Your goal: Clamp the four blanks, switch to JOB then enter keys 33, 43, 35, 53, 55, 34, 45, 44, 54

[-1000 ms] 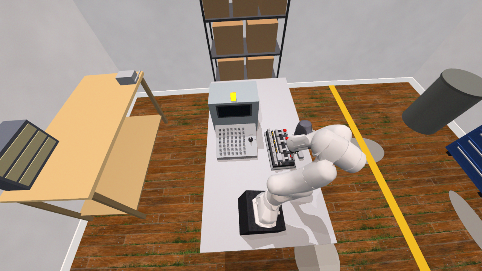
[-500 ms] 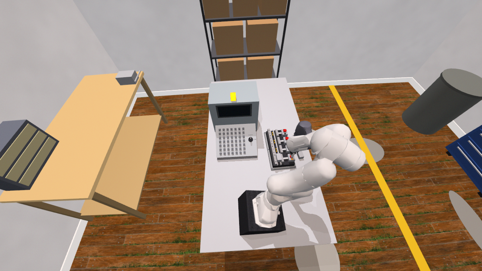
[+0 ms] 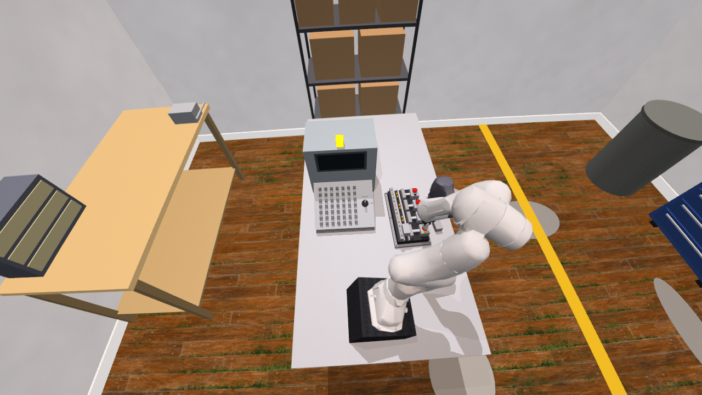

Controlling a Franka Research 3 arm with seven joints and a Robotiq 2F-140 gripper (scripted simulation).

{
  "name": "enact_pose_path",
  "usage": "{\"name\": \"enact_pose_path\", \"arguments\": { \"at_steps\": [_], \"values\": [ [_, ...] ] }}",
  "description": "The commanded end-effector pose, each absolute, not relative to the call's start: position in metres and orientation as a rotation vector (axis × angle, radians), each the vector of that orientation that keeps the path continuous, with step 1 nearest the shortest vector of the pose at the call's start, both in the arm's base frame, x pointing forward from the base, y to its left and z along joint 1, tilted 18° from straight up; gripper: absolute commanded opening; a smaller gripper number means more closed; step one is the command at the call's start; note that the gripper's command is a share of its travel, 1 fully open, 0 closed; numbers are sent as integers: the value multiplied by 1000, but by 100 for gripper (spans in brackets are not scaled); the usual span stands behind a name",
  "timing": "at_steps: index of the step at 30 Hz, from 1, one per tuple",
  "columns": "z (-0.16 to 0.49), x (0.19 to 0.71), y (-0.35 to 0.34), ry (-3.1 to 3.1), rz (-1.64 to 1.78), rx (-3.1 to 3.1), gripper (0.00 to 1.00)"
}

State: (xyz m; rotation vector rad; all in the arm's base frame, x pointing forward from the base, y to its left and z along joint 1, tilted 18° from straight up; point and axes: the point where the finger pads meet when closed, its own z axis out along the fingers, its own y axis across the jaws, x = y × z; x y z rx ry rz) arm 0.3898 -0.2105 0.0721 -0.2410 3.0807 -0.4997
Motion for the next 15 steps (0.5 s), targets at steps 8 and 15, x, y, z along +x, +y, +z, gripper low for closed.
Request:
{"name": "enact_pose_path", "arguments": {
  "at_steps": [8,15],
  "values": [
    [74,391,-211,3075,-501,-236,0],
    [77,391,-210,3075,-501,-236,0]
  ]
}}
